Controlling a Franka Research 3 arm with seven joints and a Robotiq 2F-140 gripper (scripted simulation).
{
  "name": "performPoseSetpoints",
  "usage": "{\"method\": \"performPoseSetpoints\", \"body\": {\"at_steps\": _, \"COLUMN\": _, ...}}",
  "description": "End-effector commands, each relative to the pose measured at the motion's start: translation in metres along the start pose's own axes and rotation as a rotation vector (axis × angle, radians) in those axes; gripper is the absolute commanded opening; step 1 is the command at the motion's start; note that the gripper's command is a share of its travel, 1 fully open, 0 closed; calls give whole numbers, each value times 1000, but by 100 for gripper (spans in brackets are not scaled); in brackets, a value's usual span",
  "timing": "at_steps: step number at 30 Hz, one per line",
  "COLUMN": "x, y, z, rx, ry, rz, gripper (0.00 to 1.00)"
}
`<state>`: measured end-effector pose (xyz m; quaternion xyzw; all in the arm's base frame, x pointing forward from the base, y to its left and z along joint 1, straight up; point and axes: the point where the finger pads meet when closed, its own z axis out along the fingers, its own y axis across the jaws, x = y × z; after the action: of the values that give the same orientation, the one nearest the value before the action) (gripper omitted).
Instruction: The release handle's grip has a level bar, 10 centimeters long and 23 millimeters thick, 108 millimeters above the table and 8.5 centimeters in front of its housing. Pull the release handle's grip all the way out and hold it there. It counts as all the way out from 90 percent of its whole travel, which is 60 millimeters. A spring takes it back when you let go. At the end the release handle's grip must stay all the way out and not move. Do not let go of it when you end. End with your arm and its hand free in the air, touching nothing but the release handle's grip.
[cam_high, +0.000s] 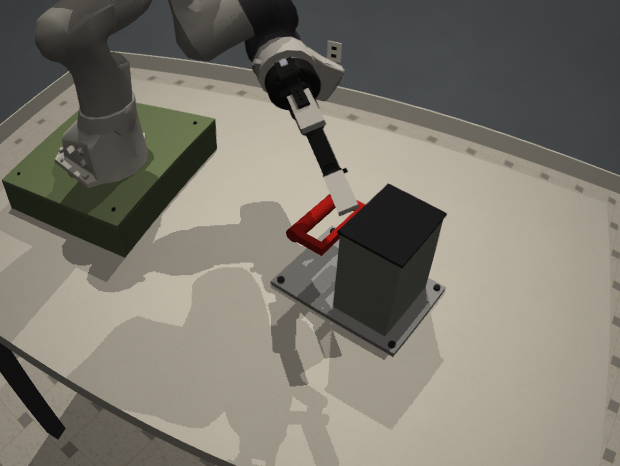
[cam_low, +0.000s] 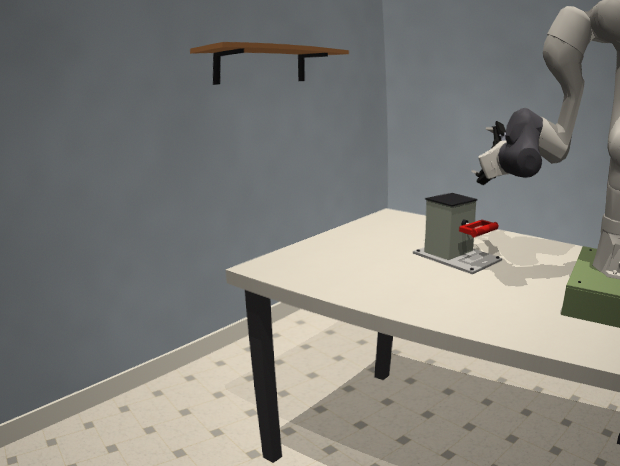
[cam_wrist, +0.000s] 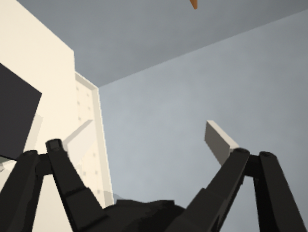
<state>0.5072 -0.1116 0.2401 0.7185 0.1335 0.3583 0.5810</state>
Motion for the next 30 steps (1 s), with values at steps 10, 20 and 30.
{"method": "performPoseSetpoints", "body": {"at_steps": 10, "x": -88, "y": -22, "z": -10, "rx": 91, "ry": -422, "rz": 278, "gripper": 100}}
{"method": "performPoseSetpoints", "body": {"at_steps": 20, "x": -123, "y": -46, "z": -37, "rx": 138, "ry": -690, "rz": 490, "gripper": 100}}
{"method": "performPoseSetpoints", "body": {"at_steps": 30, "x": -133, "y": -77, "z": -75, "rx": 185, "ry": -980, "rz": 757, "gripper": 100}}
